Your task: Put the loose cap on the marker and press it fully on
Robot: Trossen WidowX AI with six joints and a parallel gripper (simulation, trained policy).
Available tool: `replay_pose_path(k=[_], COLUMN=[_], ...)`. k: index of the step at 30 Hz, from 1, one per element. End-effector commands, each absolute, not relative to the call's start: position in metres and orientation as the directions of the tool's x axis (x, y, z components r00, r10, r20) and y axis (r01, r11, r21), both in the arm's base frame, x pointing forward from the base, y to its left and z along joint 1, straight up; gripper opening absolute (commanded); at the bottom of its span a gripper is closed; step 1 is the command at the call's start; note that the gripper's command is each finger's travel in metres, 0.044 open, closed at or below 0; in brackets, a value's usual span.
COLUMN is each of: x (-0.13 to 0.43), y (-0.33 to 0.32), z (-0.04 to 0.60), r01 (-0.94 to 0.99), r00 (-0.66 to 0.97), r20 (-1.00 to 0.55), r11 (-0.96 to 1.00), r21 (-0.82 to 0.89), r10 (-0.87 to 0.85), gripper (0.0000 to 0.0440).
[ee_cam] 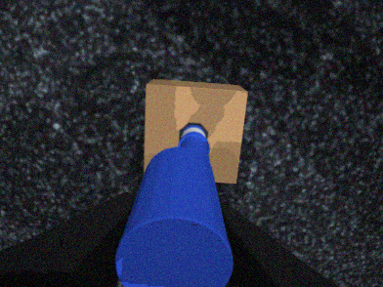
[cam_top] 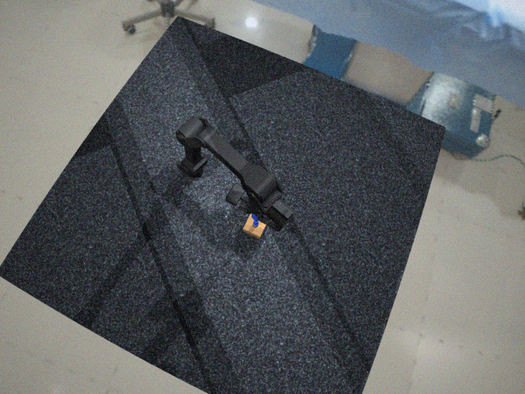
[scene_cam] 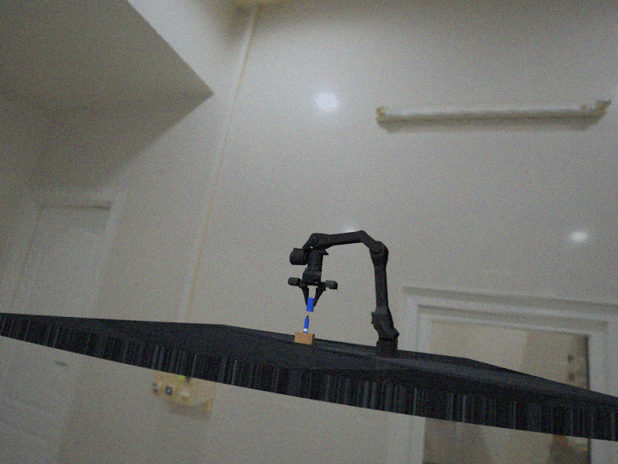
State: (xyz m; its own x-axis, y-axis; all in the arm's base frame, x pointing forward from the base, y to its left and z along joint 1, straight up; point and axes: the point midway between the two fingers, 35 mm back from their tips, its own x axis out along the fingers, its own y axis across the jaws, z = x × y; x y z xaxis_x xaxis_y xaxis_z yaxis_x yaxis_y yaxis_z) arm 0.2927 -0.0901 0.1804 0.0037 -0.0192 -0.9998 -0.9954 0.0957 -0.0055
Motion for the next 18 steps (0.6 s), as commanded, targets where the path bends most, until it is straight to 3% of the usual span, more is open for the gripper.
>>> replay_pose_path(k=[1, 18], x=[0.294, 0.299], y=[-0.099, -0.097], z=[0.180, 0.154], r01=[-0.994, -0.992], r00=[-0.004, -0.057], r20=[-1.000, -0.998], r11=[0.108, 0.112], r21=[0.002, 0.059], r10=[-0.017, 0.025], gripper=[0.0000, 0.0000])
